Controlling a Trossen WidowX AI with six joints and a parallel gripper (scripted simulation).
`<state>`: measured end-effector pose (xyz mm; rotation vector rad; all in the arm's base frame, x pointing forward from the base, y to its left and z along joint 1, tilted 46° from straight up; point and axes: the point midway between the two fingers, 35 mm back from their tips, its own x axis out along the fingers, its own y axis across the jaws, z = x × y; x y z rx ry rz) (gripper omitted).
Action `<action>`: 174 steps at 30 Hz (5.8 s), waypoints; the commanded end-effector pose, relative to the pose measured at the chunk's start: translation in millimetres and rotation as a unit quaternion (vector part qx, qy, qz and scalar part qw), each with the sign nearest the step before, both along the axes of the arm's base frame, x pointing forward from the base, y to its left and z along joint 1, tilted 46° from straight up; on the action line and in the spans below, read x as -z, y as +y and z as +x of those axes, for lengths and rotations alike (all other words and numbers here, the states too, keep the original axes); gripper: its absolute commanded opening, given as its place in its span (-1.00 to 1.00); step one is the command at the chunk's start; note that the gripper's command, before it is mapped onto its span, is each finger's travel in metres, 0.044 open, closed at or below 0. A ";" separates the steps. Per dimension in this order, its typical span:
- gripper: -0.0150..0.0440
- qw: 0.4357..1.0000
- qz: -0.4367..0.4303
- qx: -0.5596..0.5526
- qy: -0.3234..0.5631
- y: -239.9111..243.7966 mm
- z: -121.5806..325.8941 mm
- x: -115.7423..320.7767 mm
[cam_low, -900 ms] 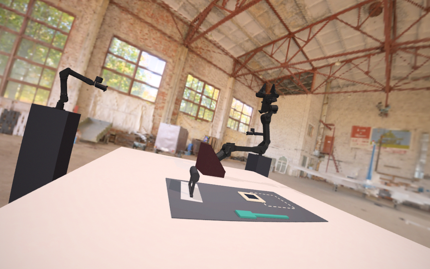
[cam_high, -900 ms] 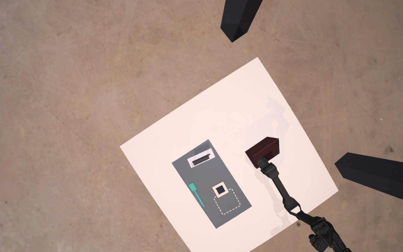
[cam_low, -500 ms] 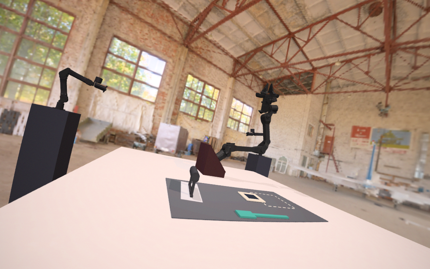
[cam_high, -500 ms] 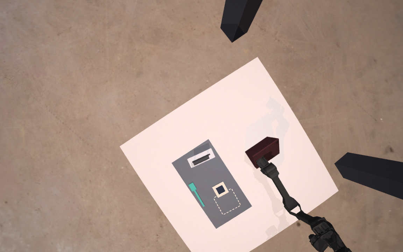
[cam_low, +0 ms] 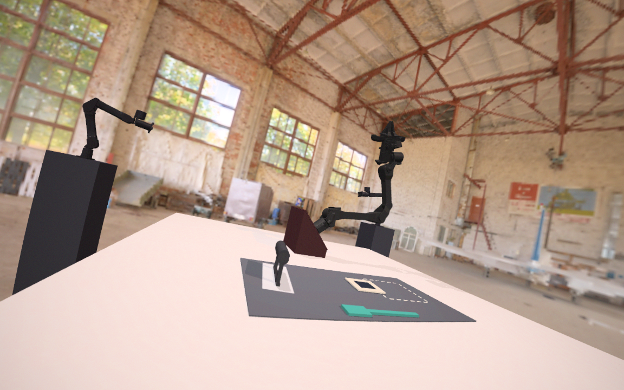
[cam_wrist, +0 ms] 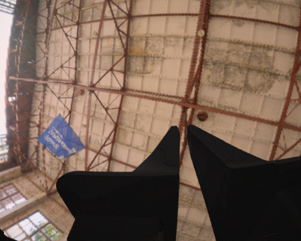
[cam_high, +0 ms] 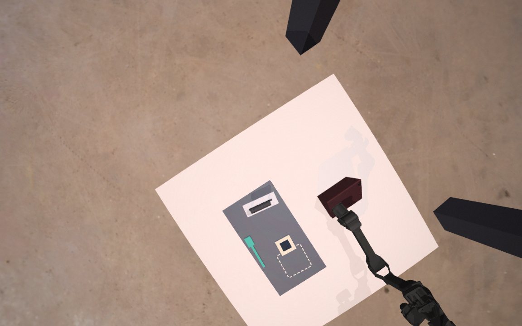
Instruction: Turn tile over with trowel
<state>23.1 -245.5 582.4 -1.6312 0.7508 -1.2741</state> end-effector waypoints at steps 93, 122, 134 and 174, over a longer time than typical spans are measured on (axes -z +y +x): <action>0.42 0.912 0.367 -0.168 -0.075 -162.6 110.6 161.8; 0.42 0.637 0.748 -0.171 -0.074 -176.2 259.6 417.4; 0.42 0.489 0.864 -0.115 -0.046 -131.1 302.4 522.7; 0.42 0.163 0.979 0.110 0.056 40.4 325.1 724.7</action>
